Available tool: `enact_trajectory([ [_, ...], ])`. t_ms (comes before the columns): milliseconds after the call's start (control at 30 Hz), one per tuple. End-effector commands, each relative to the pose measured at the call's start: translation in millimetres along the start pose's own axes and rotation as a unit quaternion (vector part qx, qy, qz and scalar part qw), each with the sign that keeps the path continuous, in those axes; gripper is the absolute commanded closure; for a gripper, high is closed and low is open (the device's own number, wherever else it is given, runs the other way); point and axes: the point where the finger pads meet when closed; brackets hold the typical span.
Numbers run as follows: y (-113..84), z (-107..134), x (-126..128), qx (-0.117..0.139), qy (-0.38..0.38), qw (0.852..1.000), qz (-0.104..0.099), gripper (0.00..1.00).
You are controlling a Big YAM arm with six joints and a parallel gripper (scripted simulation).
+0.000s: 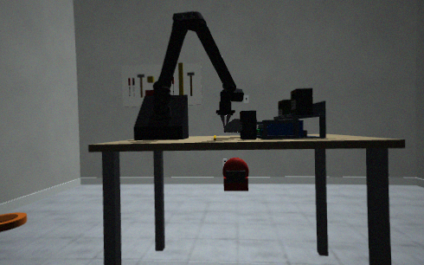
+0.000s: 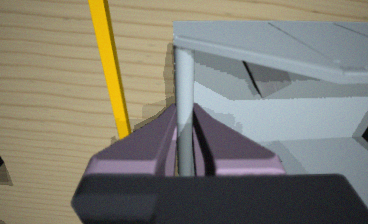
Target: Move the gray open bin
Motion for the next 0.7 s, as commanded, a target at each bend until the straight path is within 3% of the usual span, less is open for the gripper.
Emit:
enact_trajectory([
  [0,-17.7,1.3,-8.5,0.001,0.011,1.000,0.027,1.00],
  [667,-19.0,-1.2,-1.9,0.000,0.017,0.999,0.033,1.00],
])
Point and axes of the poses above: the point where the finger pads meet when closed, its own y axis out along the fingers, its own x axis across the jaws, z = x × y, and after that the axes turned 15 degrees about -y, right-handed
